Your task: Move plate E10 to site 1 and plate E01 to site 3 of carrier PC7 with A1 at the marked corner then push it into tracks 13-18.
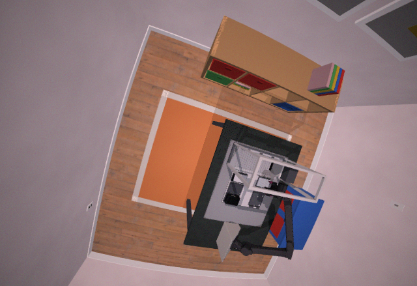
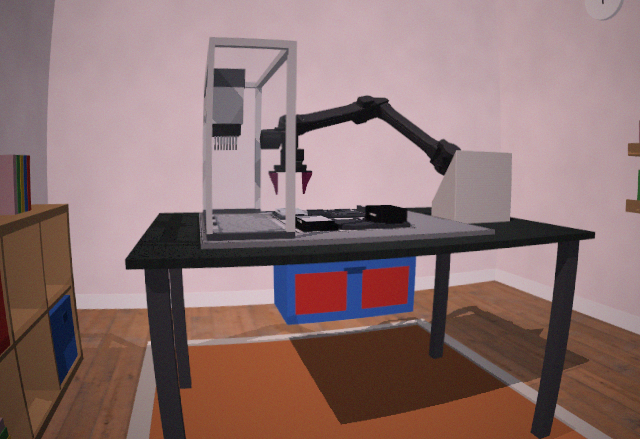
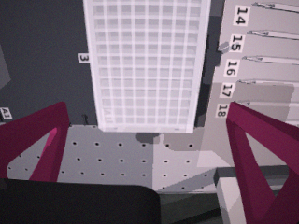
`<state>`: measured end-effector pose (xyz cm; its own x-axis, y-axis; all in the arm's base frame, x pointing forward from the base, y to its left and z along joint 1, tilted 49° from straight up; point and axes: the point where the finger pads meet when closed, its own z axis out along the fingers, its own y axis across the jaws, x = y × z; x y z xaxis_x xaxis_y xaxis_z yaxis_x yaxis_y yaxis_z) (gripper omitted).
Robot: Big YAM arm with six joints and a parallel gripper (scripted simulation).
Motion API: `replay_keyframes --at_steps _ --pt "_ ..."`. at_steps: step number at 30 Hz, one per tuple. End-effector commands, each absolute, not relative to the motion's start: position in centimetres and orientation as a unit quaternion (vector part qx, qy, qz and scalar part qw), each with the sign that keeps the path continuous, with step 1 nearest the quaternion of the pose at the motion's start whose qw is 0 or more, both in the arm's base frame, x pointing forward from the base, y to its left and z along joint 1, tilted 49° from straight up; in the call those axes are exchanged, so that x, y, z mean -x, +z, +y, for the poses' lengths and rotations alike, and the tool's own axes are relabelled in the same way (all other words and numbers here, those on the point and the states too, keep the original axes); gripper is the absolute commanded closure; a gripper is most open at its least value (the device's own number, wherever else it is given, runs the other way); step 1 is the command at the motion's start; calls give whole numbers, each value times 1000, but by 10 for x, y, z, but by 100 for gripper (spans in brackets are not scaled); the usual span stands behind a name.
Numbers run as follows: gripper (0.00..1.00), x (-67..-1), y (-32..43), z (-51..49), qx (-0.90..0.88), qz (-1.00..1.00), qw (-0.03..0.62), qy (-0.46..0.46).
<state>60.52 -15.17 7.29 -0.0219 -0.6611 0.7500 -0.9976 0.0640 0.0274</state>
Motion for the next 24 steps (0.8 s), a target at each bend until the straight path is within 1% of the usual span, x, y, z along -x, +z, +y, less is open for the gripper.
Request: replay_keyframes --at_steps 1,2,3,8,9,10,13,17,24 --pt "4 -623 114 -114 -627 -662 276 303" --pt "4 -623 114 -114 -627 -662 276 303" --pt "4 -609 99 -115 -633 -656 290 290" --pt "4 -615 95 -129 -627 -662 291 290" --pt "0 -610 74 -110 -641 -648 302 278" --pt "0 -607 67 -106 -642 -647 304 276" --pt "0 -618 60 -91 -637 -653 290 287" --pt "0 -617 37 -73 -637 -654 289 288" --pt "0 -623 20 -50 -635 -656 283 292"
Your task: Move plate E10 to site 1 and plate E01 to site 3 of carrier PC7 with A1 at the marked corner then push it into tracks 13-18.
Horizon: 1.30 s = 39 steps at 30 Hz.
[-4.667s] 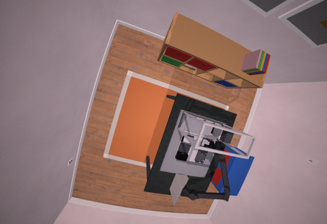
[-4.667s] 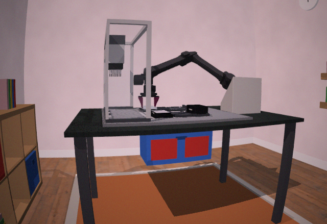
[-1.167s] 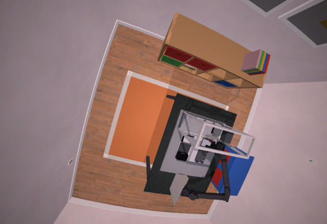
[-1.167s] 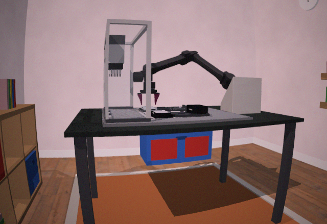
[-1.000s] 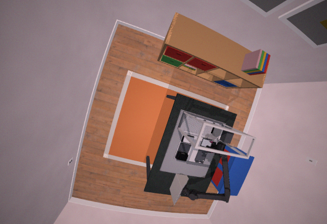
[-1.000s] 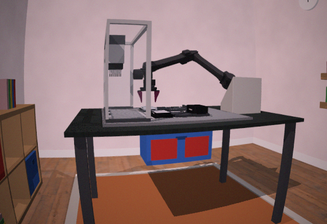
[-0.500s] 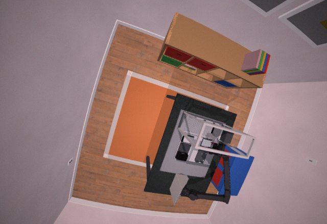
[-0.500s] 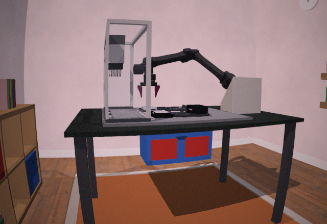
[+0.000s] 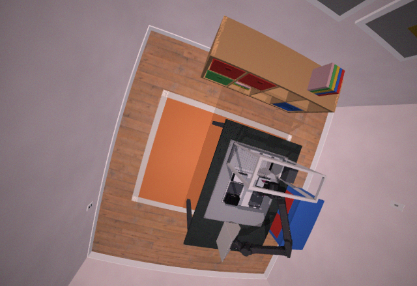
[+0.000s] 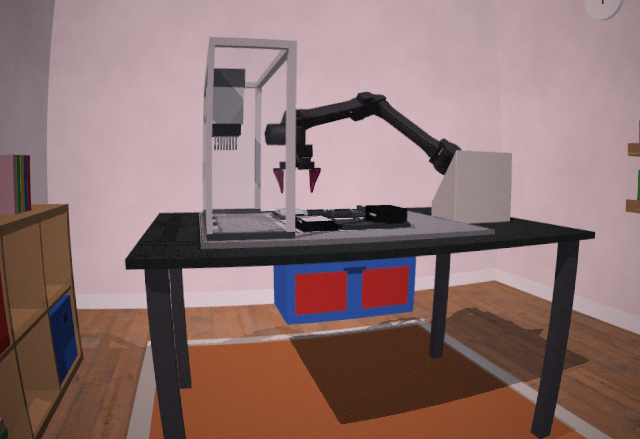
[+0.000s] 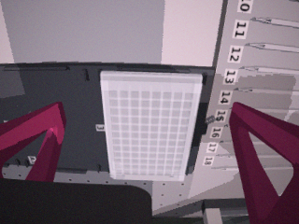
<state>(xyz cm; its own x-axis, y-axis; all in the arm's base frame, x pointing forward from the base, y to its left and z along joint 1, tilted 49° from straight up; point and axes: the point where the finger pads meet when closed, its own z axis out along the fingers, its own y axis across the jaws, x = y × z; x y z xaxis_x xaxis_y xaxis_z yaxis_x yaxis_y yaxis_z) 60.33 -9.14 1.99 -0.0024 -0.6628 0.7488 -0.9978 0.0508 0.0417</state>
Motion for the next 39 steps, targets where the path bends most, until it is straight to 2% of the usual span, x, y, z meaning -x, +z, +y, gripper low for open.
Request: replay_keyframes --at_steps 1,27,30,32,35,39 --pt "0 -623 14 -46 -635 -656 284 292" --pt "0 -616 -106 63 -637 -655 287 287" --pt "0 -601 -116 59 -641 -648 303 280" --pt "0 -621 -86 66 -634 -660 275 294" --pt "0 -627 -83 53 -626 -669 273 294" --pt "0 -604 -126 24 -631 -658 306 274"
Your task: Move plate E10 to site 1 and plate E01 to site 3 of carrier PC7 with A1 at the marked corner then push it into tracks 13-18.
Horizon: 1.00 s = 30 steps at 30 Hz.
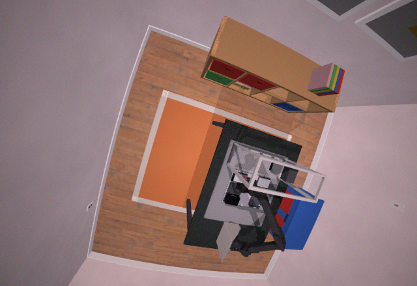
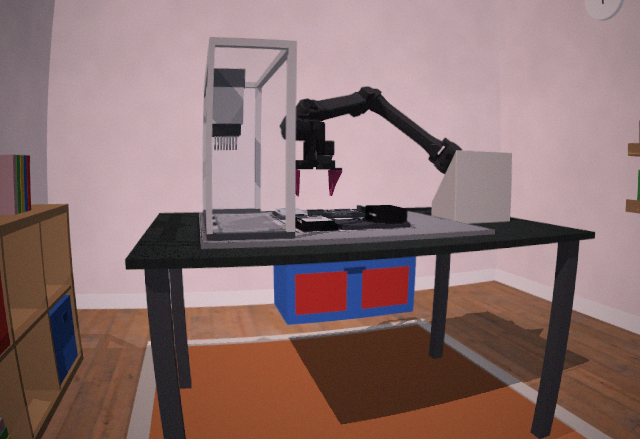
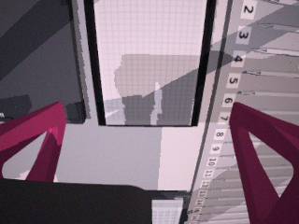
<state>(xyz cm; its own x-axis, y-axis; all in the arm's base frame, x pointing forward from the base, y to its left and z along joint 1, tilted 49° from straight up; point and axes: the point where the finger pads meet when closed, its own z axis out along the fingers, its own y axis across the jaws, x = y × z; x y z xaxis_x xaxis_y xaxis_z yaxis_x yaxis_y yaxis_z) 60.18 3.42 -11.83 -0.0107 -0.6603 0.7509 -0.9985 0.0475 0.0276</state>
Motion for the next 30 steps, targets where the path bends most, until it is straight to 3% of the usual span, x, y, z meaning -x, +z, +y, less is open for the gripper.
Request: replay_keyframes --at_steps 1,19,30 --pt "0 -604 -128 22 -631 -658 306 275" --pt "0 -607 -153 -9 -630 -660 301 278" --pt "0 -620 -147 23 -642 -651 283 291"
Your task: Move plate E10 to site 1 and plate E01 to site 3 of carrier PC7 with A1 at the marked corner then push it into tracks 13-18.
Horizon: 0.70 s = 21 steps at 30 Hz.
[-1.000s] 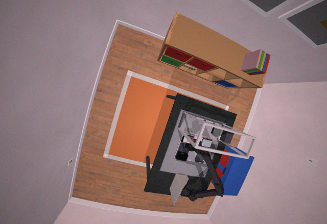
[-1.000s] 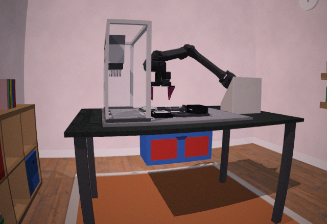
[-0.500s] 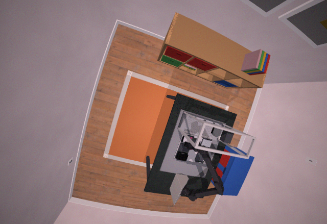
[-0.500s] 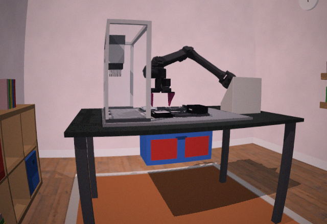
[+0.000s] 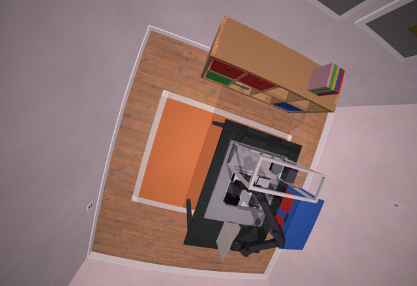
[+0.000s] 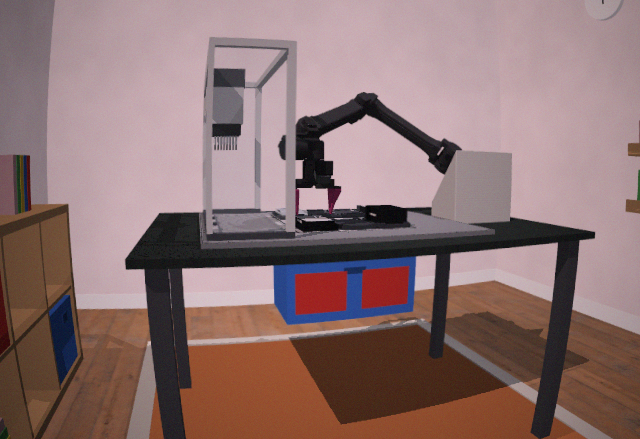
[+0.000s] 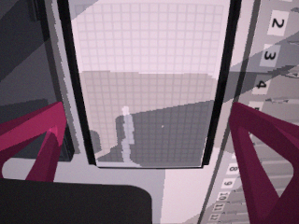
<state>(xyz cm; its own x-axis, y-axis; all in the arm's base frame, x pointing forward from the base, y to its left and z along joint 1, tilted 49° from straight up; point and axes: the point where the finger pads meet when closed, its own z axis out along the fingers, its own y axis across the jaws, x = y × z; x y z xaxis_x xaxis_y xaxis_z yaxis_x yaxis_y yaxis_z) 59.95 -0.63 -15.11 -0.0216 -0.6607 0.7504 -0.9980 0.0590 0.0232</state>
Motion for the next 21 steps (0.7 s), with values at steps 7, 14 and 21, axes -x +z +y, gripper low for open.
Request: replay_keyframes --at_steps 7,14,21 --pt "0 -613 -150 21 -644 -648 289 287" --pt "0 -614 -149 22 -643 -648 288 288" --pt "0 -614 -149 22 -643 -648 288 288"
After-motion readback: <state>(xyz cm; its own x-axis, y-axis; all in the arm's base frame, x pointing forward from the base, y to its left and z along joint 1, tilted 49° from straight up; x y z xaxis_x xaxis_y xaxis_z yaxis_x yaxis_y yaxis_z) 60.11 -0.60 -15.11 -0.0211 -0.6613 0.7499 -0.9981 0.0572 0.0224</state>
